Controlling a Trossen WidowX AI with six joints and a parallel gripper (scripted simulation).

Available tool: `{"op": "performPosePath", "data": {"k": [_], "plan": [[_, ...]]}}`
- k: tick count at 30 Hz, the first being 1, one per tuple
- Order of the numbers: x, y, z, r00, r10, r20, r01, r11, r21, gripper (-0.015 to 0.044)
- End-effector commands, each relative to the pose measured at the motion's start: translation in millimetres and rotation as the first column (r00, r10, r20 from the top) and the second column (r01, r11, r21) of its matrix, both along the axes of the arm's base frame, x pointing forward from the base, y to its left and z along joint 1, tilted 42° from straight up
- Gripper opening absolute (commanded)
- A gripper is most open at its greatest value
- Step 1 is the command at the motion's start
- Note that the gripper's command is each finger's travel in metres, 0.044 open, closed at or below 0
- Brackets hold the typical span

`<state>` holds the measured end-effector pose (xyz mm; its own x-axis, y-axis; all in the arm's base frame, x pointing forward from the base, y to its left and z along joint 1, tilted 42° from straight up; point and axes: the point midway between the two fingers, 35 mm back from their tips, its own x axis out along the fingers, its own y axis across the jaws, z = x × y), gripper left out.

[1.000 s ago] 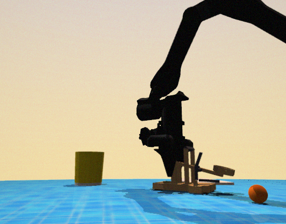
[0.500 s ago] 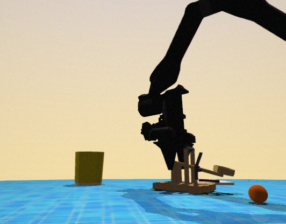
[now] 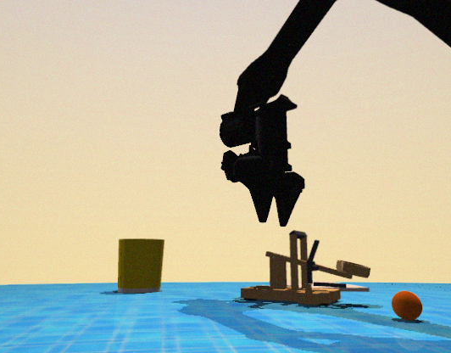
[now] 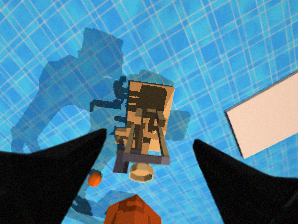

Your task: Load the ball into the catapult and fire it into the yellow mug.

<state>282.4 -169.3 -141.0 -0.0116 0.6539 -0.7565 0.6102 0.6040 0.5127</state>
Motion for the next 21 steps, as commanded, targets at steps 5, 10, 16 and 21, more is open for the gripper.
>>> {"op": "performPosePath", "data": {"k": [5, 10, 16, 21], "plan": [[0.5, 8.7, -12.4, 1.0, -0.001, 0.01, 0.001, 1.0, -0.008, 0.044], [-0.1, 24.4, -29.8, 1.0, -0.001, 0.01, 0.001, 1.0, -0.007, 0.044], [0.0, 25.8, -31.5, 1.0, -0.001, 0.01, 0.001, 1.0, -0.007, 0.044], [0.4, 31.0, -37.8, 1.0, -0.001, 0.01, 0.001, 1.0, -0.006, 0.044]]}}
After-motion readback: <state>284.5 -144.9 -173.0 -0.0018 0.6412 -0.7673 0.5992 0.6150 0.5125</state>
